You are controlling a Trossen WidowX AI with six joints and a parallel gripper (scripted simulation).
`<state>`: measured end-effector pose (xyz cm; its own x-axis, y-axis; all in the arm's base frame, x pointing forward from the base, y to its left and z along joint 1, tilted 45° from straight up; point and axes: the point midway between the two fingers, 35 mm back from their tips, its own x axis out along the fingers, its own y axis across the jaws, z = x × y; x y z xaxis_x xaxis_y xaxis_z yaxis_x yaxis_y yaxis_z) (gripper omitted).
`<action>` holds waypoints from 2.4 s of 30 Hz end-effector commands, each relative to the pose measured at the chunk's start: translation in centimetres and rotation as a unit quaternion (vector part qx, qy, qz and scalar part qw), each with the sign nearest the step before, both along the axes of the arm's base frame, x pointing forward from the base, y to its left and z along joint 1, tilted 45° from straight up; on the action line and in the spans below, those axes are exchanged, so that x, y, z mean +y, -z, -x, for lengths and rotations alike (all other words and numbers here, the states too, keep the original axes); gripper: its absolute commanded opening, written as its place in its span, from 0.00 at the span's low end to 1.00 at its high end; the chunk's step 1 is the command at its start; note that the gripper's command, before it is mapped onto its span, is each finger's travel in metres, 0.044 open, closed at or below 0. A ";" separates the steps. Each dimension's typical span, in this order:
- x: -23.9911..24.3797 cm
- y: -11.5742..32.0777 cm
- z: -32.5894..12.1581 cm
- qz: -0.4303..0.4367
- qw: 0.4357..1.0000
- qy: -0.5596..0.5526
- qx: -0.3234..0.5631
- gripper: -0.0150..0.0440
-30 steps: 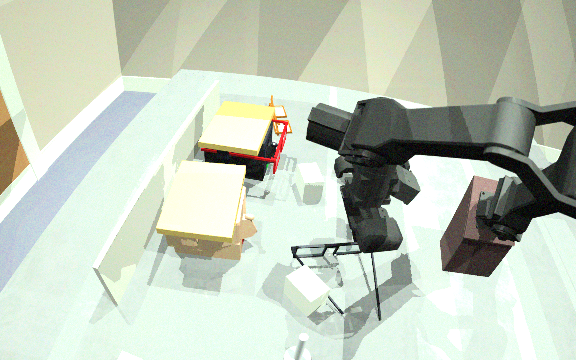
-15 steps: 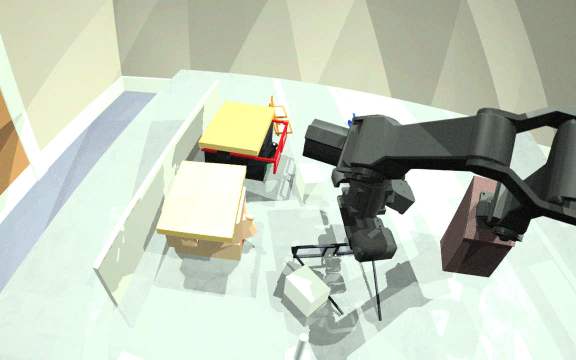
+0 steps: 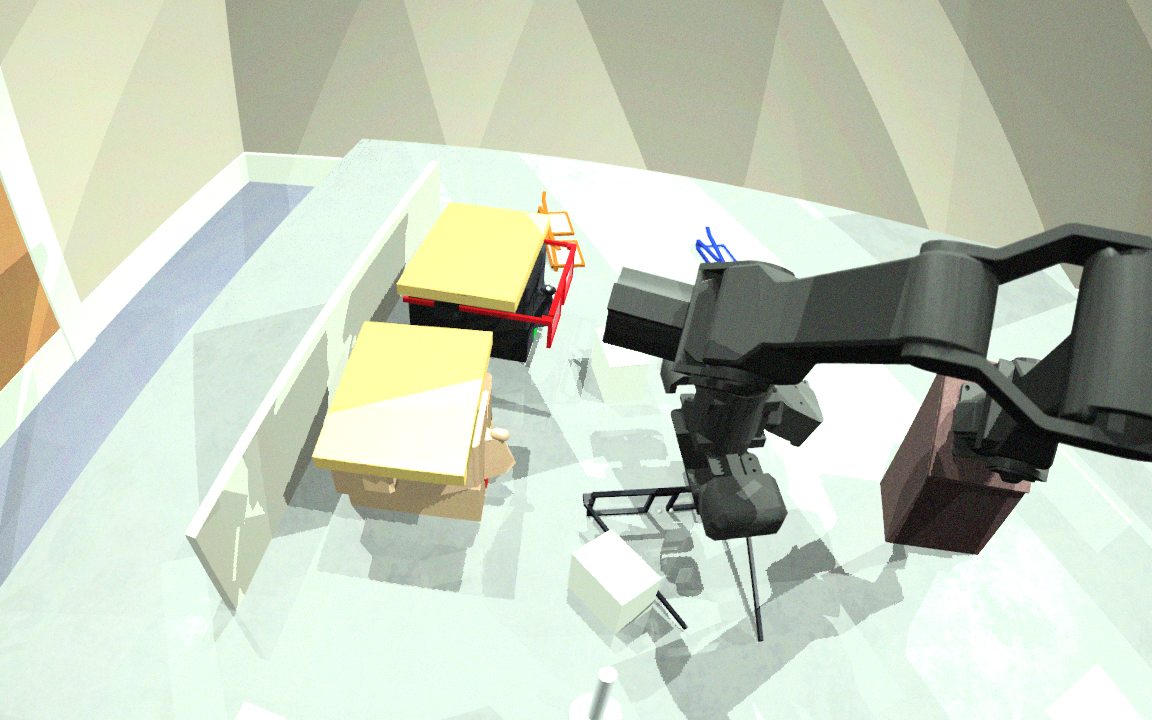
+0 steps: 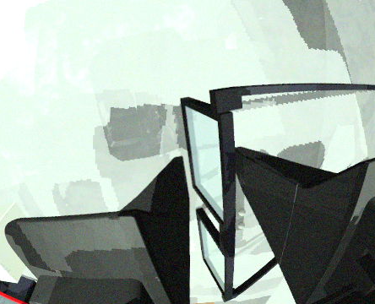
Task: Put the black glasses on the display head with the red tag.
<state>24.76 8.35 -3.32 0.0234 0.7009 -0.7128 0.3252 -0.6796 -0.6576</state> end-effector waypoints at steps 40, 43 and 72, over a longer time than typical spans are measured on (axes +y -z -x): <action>-2.0 -1.8 -0.1 0.004 1.000 0.002 0.002 0.25; -3.3 -2.9 -0.2 0.005 1.000 0.003 0.003 0.25; -5.4 -8.7 -1.0 0.019 0.956 -0.213 -0.199 0.25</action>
